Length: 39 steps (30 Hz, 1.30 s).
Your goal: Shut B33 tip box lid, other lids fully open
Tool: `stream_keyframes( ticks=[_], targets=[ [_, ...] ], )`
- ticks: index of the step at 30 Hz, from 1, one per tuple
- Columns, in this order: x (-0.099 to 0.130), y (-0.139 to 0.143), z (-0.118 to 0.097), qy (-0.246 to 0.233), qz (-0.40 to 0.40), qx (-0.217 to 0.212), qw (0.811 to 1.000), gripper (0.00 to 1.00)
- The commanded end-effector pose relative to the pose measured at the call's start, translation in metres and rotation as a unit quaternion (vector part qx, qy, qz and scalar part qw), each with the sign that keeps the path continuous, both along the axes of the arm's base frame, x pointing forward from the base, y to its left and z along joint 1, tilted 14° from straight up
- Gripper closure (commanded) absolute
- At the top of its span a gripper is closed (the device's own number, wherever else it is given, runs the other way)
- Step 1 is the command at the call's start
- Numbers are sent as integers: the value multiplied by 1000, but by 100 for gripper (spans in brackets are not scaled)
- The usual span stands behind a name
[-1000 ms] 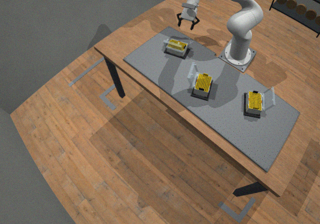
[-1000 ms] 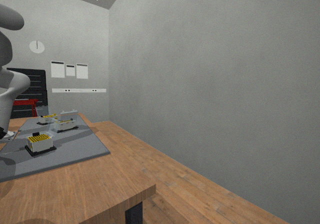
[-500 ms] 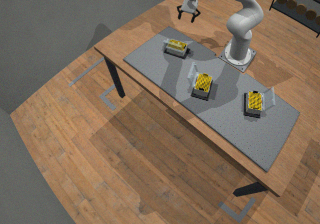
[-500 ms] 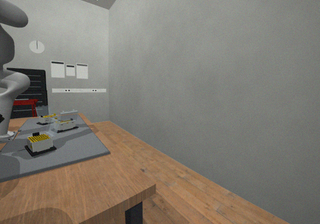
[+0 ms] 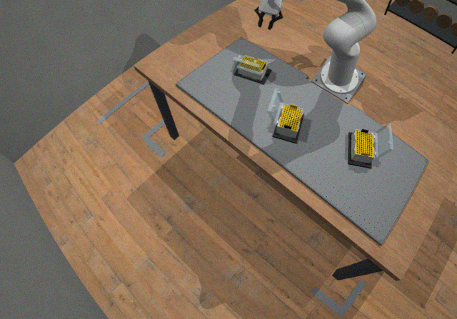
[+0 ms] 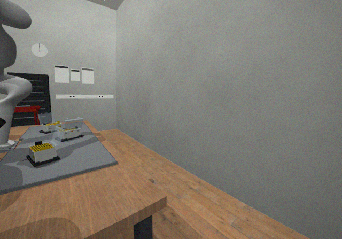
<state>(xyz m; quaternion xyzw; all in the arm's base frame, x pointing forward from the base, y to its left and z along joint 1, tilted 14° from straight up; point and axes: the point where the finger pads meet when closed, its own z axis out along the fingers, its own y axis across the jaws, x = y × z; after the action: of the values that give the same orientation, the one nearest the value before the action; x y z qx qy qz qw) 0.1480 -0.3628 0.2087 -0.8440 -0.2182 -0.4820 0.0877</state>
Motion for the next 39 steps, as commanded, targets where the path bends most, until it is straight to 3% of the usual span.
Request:
stream_keyframes(
  ticks=[1, 11, 20, 22, 37, 39],
  targets=[
    [0, -1, 1, 0, 0, -1, 1000, 100],
    [0, -1, 1, 0, 0, -1, 1000, 100],
    [41, 12, 14, -8, 141, -35, 989, 100],
    [41, 12, 14, -8, 141, -35, 989, 100],
    [110, 34, 36, -8, 141, -35, 989, 100],
    [110, 34, 36, -8, 141, -35, 989, 100]
  ],
)
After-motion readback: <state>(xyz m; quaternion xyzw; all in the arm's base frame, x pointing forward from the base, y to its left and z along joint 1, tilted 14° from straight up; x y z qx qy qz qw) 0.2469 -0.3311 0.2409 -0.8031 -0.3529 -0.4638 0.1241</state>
